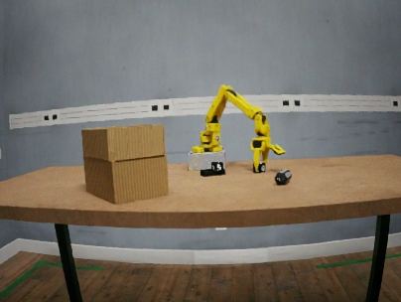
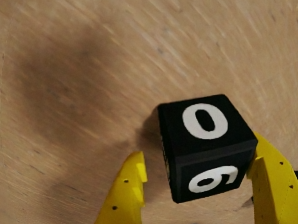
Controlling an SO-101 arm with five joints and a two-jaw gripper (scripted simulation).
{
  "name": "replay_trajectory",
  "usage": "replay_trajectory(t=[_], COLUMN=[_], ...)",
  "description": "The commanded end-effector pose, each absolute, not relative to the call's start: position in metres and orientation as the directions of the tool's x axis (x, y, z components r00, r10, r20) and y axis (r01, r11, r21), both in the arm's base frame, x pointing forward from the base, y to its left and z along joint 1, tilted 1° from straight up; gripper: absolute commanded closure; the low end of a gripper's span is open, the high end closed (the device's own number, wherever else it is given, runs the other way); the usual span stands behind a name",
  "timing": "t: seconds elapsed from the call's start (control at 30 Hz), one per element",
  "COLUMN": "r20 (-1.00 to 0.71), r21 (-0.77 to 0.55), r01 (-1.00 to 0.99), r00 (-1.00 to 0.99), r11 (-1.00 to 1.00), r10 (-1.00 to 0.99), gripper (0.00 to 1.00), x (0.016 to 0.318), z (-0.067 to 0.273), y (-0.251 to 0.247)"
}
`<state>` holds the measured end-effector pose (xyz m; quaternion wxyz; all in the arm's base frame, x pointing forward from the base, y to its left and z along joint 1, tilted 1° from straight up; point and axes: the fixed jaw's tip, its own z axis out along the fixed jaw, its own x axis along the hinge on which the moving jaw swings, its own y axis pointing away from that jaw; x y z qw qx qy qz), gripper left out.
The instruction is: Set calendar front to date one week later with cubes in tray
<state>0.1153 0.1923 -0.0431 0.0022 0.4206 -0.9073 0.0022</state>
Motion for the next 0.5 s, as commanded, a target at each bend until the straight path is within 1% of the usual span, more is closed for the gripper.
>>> replay_trajectory(t=[0.0, 0.47], r20=[0.027, 0.027], r21=[-0.003, -0.003], r01=[-0.76, -0.76], r00=[-0.65, -0.65], r11=[0.65, 0.65], r10=[-0.759, -0.759], gripper=[0.77, 0.8], x=[0.1156, 0.1173], z=[-0.0475, -0.0475], y=[0.1861, 0.1846])
